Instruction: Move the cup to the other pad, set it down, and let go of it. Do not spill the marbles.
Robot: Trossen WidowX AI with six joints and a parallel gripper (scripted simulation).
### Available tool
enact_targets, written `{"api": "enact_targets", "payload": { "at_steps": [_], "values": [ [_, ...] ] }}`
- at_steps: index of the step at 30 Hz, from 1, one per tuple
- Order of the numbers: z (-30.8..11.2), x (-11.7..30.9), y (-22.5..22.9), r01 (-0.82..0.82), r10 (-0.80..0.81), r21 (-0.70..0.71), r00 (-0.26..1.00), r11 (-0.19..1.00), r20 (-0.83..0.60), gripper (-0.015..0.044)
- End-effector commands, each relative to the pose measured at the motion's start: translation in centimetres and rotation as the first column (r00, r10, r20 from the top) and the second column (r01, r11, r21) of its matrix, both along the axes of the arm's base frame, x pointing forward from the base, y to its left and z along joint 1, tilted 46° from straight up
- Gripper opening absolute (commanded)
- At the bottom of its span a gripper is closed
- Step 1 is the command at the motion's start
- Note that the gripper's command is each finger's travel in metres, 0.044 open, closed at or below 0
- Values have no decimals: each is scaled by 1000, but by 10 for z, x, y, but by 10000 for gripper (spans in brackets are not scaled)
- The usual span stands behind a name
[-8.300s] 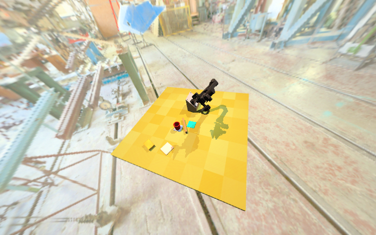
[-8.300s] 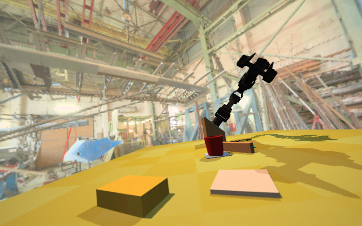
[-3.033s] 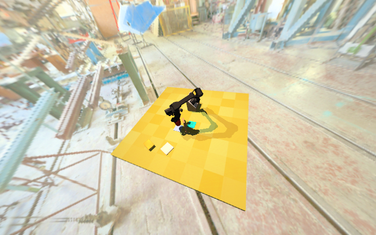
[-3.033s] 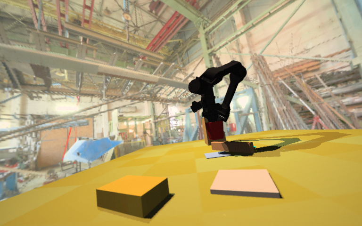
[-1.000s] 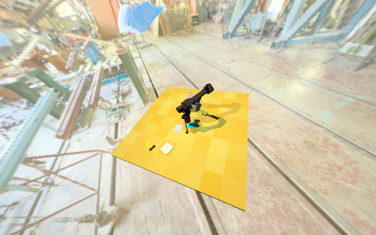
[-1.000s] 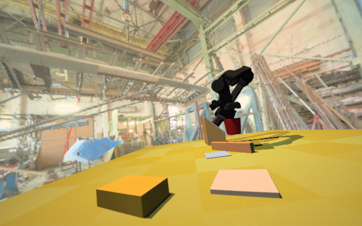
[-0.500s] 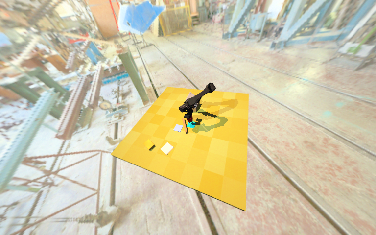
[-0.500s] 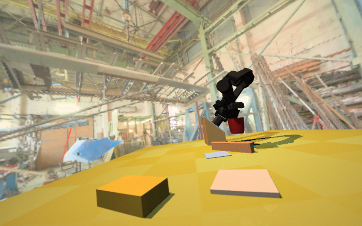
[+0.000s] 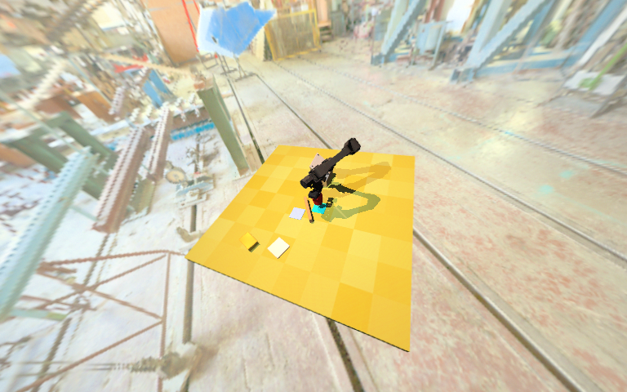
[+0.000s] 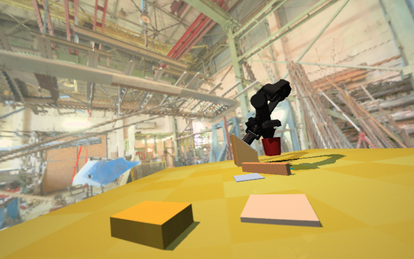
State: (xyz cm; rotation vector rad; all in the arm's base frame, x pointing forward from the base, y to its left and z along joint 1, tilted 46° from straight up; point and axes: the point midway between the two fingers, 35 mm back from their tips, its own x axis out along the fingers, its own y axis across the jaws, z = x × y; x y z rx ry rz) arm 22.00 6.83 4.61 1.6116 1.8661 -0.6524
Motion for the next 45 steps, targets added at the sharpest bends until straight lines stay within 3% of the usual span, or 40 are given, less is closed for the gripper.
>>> {"api": "enact_targets", "payload": {
  "at_steps": [1,45],
  "values": [
    [-4,-1,5,5,-5,5,1000,1000,-5,0],
    [-32,-7,36,0,0,3,1000,1000,1,0]
  ]
}}
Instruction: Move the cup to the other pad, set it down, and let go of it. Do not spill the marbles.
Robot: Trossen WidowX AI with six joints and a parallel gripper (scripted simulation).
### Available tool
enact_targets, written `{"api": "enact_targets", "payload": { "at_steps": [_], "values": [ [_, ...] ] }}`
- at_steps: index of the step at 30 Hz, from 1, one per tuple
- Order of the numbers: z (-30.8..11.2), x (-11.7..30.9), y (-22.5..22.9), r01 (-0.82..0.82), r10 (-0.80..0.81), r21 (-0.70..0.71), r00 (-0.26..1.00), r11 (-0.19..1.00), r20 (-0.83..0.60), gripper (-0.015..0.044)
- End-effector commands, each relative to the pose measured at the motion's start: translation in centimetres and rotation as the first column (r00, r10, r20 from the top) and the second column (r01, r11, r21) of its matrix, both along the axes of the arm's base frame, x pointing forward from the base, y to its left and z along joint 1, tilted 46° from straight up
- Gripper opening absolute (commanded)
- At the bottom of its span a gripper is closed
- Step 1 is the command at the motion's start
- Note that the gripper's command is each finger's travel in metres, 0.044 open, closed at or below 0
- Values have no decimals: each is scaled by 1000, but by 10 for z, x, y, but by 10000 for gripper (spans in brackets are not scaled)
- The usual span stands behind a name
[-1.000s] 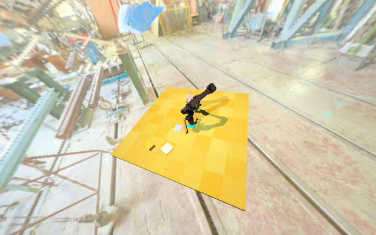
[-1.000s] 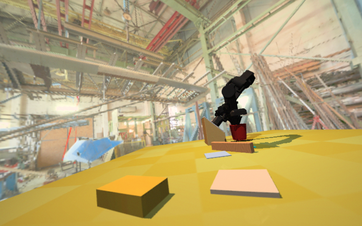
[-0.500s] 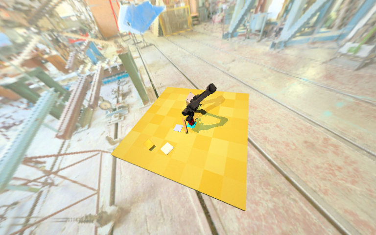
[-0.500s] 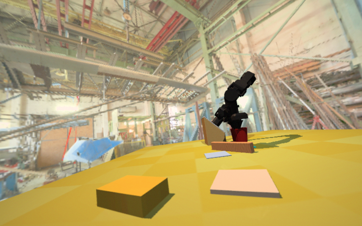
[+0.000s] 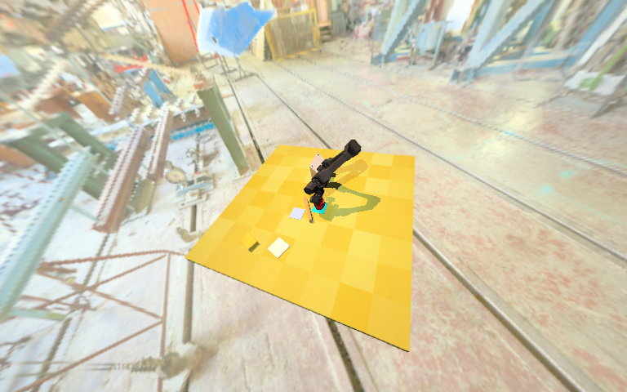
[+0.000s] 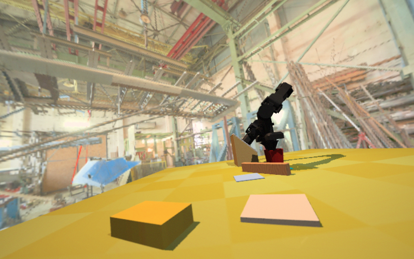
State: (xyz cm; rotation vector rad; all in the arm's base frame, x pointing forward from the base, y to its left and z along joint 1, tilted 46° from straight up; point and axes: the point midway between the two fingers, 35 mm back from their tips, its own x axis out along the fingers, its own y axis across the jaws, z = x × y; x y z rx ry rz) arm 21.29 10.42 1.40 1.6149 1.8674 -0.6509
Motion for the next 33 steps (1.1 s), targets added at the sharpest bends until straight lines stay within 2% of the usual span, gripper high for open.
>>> {"api": "enact_targets", "payload": {
  "at_steps": [1,6,11,33],
  "values": [
    [0,0,0,-1,1,0,1000,1000,1,0],
    [0,0,0,-1,1,0,1000,1000,1,0],
    [0,0,0,-1,1,0,1000,1000,1,128],
    [12,3,-13,1,-1,-2,1000,1000,0,128]
  ]
}}
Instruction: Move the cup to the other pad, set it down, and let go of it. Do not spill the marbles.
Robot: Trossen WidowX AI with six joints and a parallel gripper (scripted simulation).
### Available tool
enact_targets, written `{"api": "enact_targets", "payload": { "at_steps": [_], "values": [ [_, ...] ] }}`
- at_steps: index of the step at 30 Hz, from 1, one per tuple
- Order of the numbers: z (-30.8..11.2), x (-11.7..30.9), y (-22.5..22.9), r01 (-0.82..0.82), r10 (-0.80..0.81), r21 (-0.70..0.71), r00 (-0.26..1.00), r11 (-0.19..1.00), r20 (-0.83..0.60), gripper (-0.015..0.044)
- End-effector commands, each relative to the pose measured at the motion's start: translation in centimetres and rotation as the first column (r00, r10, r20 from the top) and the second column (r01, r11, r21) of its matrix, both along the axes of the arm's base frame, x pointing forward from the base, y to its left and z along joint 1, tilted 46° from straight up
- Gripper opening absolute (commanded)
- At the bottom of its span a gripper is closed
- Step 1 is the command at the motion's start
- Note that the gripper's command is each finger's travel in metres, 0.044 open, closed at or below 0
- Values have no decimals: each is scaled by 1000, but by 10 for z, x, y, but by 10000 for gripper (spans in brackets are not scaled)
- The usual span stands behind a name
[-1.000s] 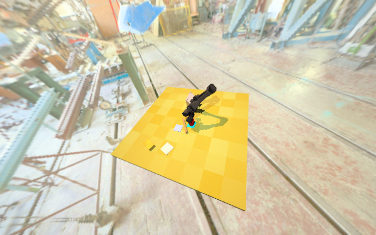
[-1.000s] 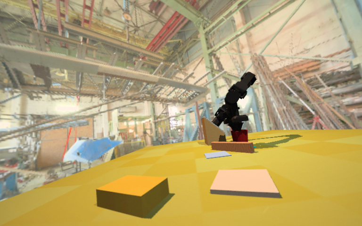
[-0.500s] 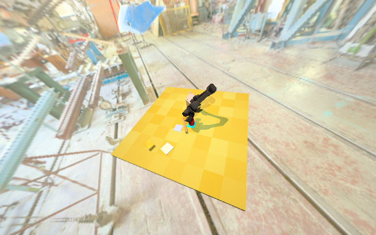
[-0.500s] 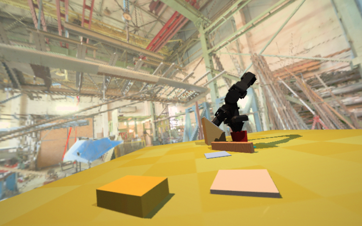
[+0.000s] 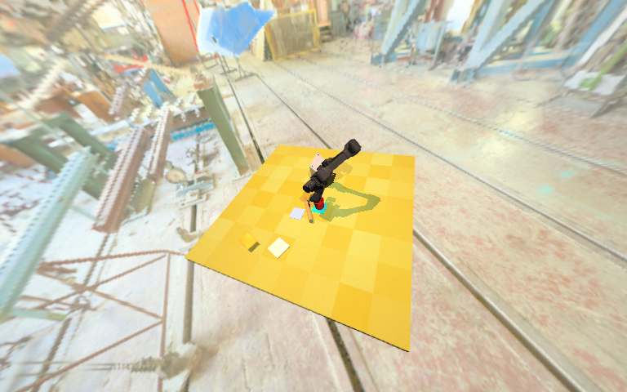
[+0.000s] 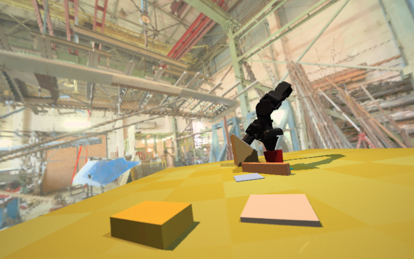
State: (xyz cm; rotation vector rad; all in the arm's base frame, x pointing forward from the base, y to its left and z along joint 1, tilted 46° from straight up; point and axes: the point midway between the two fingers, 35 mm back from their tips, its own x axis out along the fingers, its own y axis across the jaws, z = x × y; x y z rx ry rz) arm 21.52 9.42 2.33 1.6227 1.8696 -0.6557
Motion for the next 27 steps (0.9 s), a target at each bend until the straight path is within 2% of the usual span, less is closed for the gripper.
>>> {"api": "enact_targets", "payload": {
  "at_steps": [1,25,27],
  "values": [
    [4,1,-4,-5,5,-5,1000,1000,5,128],
    [25,4,-26,-2,2,0,1000,1000,1,128],
    [22,4,-23,4,-4,4,1000,1000,-3,180]
  ]
}}
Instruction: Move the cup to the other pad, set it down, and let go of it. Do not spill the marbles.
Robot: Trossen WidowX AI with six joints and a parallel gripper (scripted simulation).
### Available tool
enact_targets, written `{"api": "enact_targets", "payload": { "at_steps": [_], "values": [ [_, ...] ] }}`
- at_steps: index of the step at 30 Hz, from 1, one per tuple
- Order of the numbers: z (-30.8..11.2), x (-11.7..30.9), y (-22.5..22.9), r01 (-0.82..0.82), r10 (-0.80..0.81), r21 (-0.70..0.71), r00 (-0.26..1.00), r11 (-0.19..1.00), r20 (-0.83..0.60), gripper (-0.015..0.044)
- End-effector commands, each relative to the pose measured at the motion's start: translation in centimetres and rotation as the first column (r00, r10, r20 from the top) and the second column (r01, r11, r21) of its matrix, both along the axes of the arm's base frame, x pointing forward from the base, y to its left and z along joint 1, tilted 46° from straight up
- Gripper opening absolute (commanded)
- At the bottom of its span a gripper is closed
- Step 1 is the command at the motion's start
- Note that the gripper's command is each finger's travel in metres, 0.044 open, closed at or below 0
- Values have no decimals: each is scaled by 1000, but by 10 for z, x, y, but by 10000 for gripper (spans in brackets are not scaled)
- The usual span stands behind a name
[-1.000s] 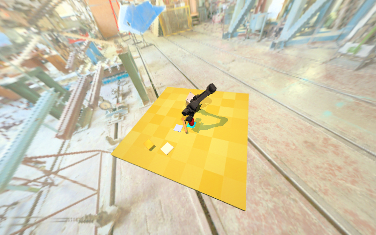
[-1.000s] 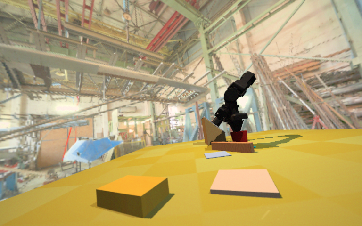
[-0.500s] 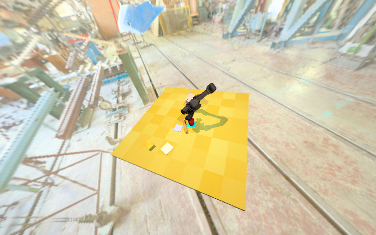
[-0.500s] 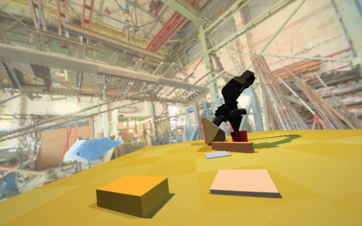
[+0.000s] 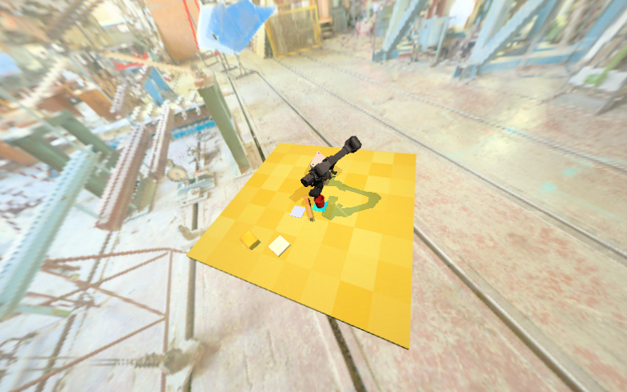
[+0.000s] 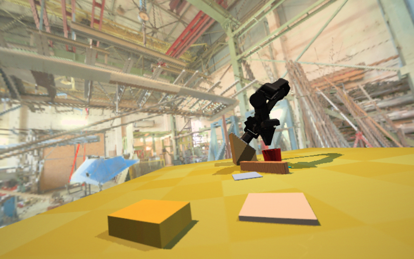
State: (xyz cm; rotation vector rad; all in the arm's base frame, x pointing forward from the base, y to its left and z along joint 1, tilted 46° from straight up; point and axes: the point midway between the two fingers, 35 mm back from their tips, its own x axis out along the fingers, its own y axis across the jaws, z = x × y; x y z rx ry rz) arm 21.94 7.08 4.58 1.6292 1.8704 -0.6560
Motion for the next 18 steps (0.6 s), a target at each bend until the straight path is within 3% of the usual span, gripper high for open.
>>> {"api": "enact_targets", "payload": {
  "at_steps": [1,10,18],
  "values": [
    [0,0,0,0,0,0,1000,1000,-1,206],
    [4,1,-4,0,0,-2,1000,1000,-1,440],
    [24,6,-25,-2,2,-7,1000,1000,1,440]
  ]
}}
